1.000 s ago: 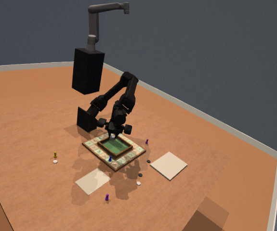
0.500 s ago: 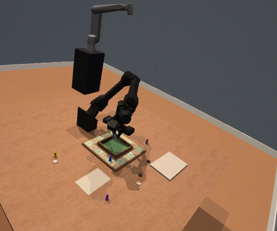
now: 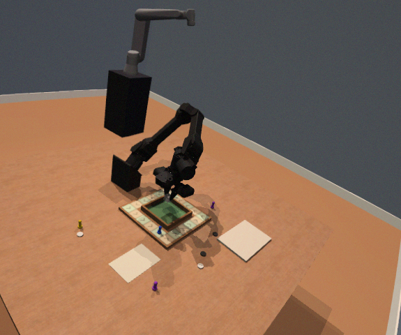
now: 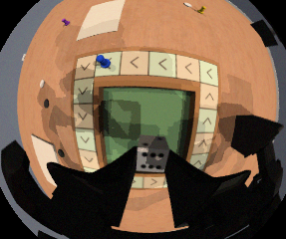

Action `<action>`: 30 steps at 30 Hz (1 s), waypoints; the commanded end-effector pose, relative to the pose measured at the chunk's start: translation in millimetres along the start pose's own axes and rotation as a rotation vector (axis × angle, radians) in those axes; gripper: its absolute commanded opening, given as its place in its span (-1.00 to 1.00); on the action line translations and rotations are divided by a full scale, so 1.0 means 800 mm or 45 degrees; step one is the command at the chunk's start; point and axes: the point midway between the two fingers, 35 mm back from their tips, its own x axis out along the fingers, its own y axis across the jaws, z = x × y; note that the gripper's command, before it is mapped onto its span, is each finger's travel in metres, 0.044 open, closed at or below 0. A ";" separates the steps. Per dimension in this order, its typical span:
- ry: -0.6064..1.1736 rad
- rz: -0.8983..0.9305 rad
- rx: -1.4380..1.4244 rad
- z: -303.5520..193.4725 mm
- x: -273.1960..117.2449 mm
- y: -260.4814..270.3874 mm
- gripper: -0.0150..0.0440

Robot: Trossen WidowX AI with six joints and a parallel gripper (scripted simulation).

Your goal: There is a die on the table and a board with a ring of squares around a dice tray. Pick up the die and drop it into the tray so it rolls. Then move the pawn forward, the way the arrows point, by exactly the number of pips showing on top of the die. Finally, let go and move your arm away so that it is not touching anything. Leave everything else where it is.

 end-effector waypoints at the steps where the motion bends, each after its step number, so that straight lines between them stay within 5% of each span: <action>1: -0.123 -0.042 0.000 -0.001 0.005 -0.004 -0.49; 21: -0.959 0.023 0.016 0.002 0.014 -0.009 -0.49; 30: -0.985 0.037 0.016 -0.032 -0.031 0.004 -0.49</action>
